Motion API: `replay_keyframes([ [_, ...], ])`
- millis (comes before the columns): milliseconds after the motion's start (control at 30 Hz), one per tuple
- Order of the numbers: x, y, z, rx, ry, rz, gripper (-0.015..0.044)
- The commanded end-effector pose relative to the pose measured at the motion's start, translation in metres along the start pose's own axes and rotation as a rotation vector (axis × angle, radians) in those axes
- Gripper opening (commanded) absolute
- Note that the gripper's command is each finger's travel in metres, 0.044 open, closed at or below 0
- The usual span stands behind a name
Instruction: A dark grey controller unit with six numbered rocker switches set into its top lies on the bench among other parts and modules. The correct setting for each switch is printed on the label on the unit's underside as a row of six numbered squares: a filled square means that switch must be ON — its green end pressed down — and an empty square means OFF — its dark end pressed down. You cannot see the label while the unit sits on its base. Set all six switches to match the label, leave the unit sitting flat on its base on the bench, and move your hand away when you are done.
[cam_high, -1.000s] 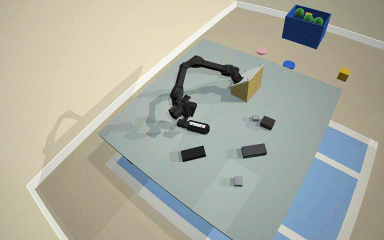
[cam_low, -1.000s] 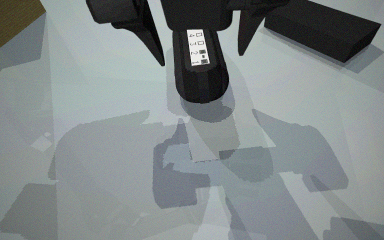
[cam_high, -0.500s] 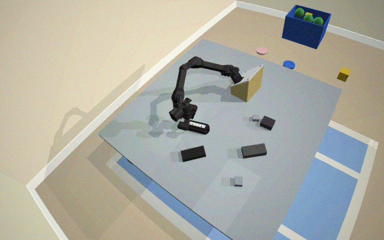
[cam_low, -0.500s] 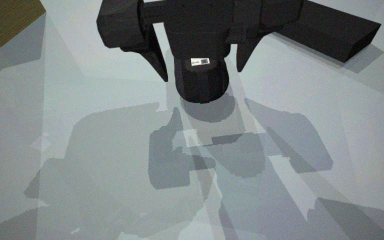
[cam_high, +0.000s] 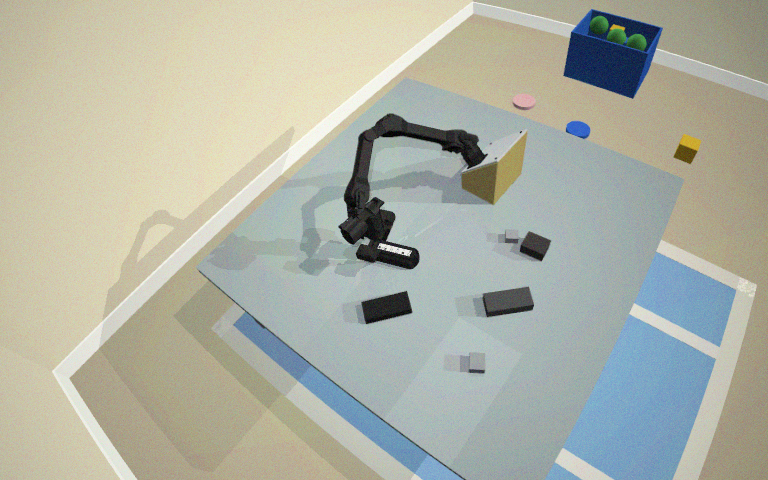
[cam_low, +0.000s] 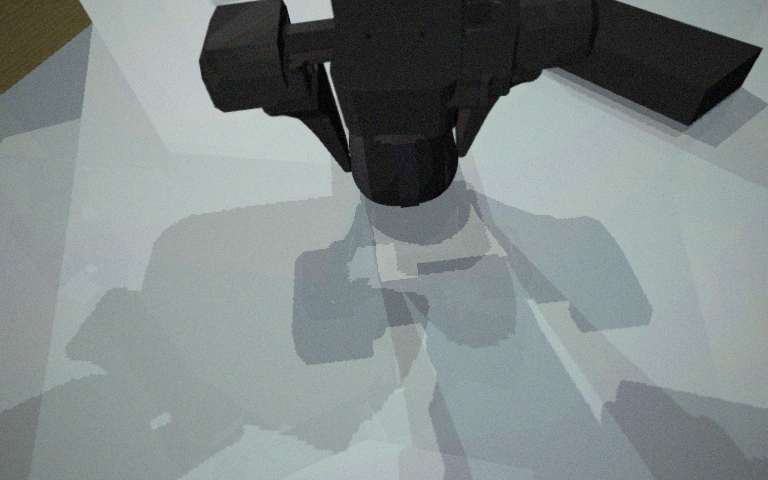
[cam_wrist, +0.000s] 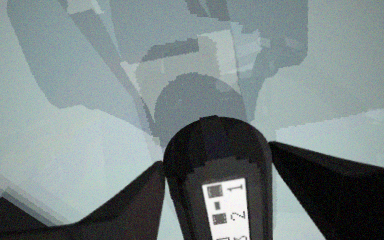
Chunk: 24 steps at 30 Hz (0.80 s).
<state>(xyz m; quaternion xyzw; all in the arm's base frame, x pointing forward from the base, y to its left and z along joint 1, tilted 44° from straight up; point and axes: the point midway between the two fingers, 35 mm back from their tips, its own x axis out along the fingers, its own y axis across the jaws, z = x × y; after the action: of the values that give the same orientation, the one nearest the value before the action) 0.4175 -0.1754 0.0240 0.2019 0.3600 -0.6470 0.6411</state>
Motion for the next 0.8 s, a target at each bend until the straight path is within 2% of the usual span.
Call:
replay_keyframes([
  [0,0.000,0.000,0.001,-0.003,-0.006,-0.001,0.0326],
  [767,-0.011,0.000,-0.003,-0.003,-0.005,-0.001,0.0336],
])
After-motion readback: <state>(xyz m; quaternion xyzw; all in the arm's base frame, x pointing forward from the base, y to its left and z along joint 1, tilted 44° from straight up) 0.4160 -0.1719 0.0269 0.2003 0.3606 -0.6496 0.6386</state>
